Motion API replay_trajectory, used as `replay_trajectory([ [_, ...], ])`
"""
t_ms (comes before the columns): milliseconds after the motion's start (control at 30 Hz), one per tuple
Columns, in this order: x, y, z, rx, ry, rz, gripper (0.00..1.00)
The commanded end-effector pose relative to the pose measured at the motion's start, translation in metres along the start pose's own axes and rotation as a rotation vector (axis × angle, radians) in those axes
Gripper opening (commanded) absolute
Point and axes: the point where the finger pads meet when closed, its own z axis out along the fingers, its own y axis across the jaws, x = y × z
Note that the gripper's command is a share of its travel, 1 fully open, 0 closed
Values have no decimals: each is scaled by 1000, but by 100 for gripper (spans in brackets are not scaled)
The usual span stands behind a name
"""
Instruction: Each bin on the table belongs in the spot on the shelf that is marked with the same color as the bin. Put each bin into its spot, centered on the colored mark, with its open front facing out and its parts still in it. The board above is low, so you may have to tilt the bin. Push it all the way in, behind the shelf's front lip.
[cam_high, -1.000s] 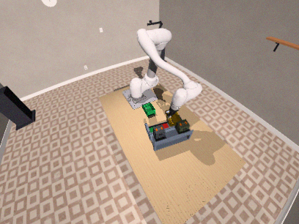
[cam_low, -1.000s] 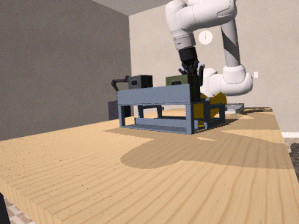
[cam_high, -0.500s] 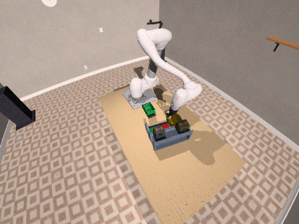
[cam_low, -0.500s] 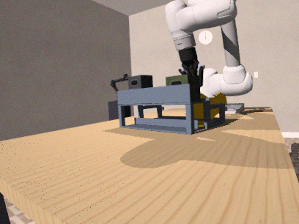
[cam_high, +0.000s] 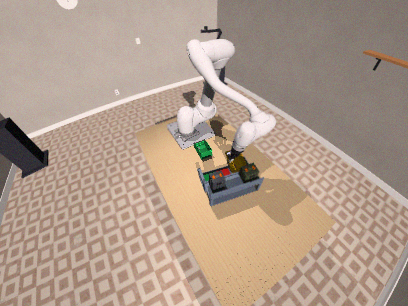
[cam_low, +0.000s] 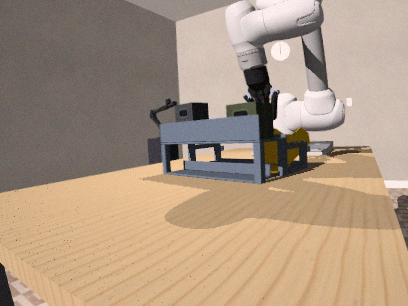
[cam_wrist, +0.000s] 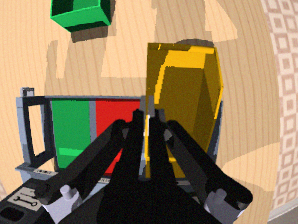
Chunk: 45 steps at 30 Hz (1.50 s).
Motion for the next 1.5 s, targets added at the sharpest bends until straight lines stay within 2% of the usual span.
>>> replay_trajectory([
  [0, -2, -3, 3, 2, -4, -3, 10],
  [1467, -5, -3, 12, 2, -4, -3, 10],
])
